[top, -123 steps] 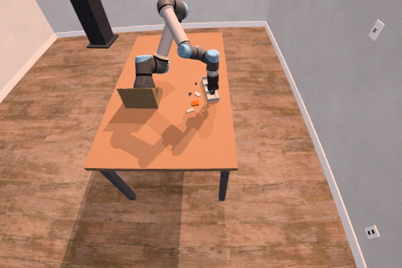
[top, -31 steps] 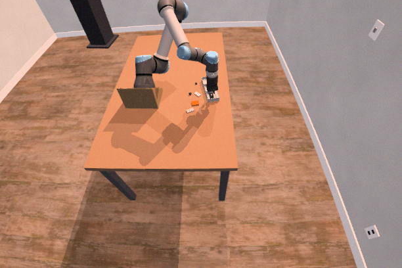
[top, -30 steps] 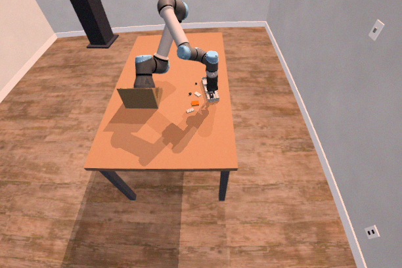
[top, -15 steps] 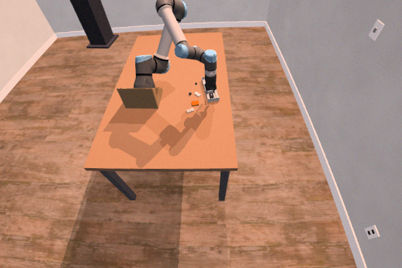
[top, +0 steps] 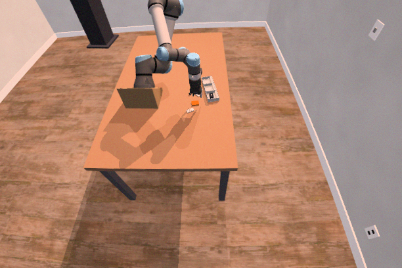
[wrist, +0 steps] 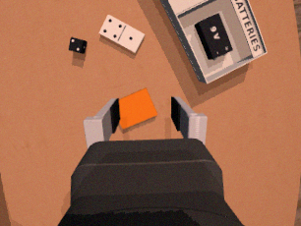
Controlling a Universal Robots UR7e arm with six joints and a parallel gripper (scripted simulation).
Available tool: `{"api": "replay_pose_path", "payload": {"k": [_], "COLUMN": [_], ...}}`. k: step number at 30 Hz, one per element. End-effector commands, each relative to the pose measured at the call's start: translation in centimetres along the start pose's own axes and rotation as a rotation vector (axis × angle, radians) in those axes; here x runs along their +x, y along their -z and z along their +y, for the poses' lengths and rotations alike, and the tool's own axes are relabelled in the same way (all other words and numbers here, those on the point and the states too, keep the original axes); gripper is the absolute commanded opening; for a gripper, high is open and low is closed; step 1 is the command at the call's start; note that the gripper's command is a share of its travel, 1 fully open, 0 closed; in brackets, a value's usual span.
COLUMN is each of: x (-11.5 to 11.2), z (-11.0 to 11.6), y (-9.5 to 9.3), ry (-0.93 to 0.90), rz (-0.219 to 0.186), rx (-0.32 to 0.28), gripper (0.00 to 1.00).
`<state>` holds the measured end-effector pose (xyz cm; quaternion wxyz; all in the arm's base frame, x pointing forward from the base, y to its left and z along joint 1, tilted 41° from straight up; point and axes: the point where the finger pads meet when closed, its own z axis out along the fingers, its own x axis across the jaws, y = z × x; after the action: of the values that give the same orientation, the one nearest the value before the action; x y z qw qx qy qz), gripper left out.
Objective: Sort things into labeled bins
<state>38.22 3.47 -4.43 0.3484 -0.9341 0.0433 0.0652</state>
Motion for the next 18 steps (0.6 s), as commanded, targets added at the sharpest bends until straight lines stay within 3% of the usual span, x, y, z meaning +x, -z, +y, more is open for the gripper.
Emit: {"api": "replay_pose_path", "payload": {"k": [1, 18], "x": [-1.57, -1.57], "z": [1.56, 1.55], "y": [0.67, 0.67], "ry": [-0.157, -0.609], "rz": [0.005, 0.007], "rx": [-0.003, 0.007], "gripper": [1.00, 1.00]}}
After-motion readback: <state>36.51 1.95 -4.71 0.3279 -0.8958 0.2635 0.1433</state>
